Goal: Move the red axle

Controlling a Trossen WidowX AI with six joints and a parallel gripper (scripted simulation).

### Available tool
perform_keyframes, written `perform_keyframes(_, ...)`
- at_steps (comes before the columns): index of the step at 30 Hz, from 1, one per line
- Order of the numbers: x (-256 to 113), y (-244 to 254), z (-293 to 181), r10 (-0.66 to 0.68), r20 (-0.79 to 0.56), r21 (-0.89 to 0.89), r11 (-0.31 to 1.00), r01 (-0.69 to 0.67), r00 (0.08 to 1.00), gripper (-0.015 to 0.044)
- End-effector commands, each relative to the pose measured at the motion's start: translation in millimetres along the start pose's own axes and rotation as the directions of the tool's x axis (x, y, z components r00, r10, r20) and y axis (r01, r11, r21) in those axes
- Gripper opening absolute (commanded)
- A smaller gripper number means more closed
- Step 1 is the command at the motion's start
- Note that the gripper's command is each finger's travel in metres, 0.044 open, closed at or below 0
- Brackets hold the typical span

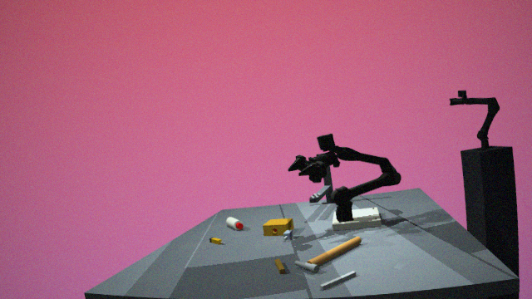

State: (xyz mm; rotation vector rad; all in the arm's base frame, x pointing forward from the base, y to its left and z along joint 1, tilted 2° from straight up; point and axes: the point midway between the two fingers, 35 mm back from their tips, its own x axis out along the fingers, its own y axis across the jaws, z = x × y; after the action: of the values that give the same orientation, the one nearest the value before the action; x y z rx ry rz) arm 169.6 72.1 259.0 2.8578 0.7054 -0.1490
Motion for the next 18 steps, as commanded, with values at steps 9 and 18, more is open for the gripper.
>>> perform_keyframes(9,7.2,6.2,-3.1,-0.001,0.079,-0.208,0.978,0.018,0.997,0.0440)
perform_keyframes(18,38.4,20.2,26.4,-0.026,0.367,-0.781,0.535,0.323,0.930,0.0440)
